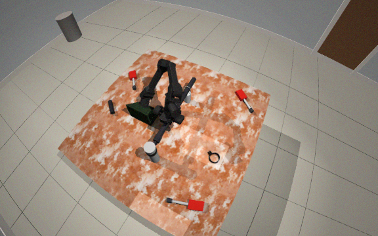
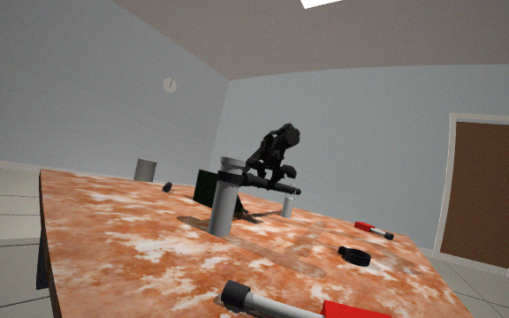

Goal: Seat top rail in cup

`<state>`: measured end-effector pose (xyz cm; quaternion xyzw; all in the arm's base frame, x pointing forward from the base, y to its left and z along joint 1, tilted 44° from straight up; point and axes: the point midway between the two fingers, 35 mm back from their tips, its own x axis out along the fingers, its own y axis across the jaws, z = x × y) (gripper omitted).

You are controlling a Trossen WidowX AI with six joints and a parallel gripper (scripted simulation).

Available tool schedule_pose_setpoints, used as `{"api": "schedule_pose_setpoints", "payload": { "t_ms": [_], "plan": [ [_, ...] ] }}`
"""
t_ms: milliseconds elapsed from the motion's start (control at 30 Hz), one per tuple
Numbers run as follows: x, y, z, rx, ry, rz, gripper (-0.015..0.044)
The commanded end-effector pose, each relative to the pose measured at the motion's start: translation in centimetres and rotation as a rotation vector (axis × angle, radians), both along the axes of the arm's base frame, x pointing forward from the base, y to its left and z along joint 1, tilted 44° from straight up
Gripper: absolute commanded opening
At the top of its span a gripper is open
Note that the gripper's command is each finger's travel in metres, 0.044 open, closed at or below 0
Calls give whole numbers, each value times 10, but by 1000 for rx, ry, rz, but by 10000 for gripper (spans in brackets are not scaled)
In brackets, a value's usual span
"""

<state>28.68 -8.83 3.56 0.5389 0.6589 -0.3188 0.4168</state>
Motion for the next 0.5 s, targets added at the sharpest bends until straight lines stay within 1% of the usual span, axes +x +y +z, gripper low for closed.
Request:
{"api": "schedule_pose_setpoints", "payload": {
  "t_ms": [0,467],
  "plan": [
    [-4,-9,-5,-22,6,-2,0],
    [2,-15,-9,-23,6,-2,0]
  ]
}}
